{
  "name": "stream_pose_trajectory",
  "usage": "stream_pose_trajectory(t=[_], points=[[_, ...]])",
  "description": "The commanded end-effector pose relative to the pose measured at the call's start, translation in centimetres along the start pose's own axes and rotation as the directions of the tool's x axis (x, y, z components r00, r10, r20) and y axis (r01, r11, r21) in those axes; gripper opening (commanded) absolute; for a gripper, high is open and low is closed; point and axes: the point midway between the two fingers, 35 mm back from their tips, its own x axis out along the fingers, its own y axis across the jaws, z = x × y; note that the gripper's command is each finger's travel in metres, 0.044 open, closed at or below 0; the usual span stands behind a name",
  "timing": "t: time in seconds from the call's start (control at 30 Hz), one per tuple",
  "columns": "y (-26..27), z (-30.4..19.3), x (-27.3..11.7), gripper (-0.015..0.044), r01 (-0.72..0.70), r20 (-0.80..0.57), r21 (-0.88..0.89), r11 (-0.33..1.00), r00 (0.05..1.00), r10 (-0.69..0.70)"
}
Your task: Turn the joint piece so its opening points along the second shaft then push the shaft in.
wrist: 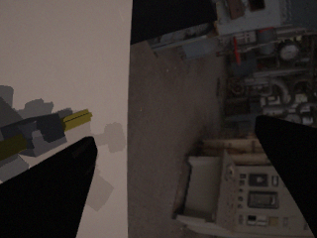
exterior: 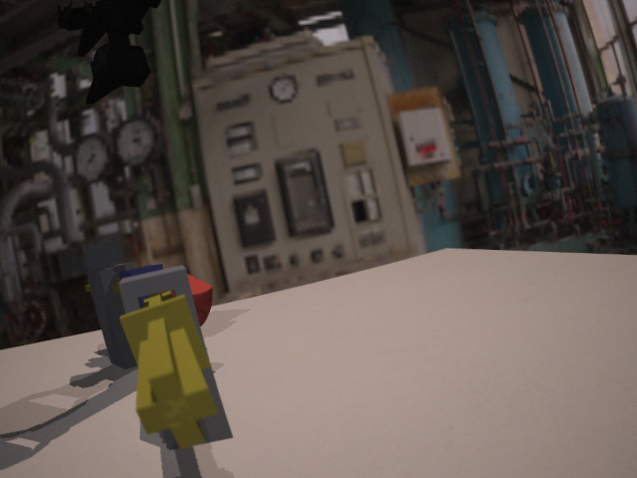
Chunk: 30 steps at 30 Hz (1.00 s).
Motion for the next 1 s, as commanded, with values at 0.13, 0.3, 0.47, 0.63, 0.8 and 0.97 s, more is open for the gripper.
stream_pose_trajectory(t=[0.13,0.3,0.47,0.63,0.8,0.97], points=[[9.0,-5.0,-4.2,0.0440,-0.066,-0.055,0.068,0.996,0.996,0.069],[16.4,-6.7,-6.9,0.0440,-0.134,-0.043,0.087,0.987,0.990,0.138],[24.2,-6.9,-9.2,0.0440,-0.191,0.003,0.096,0.977,0.982,0.191],[25.6,-6.7,-9.6,0.0440,-0.199,0.014,0.096,0.975,0.980,0.199],[25.6,-6.7,-9.5,0.0440,-0.203,0.015,0.114,0.972,0.979,0.203],[25.6,-6.7,-9.3,0.0440,-0.229,0.017,0.246,0.942,0.973,0.232]])
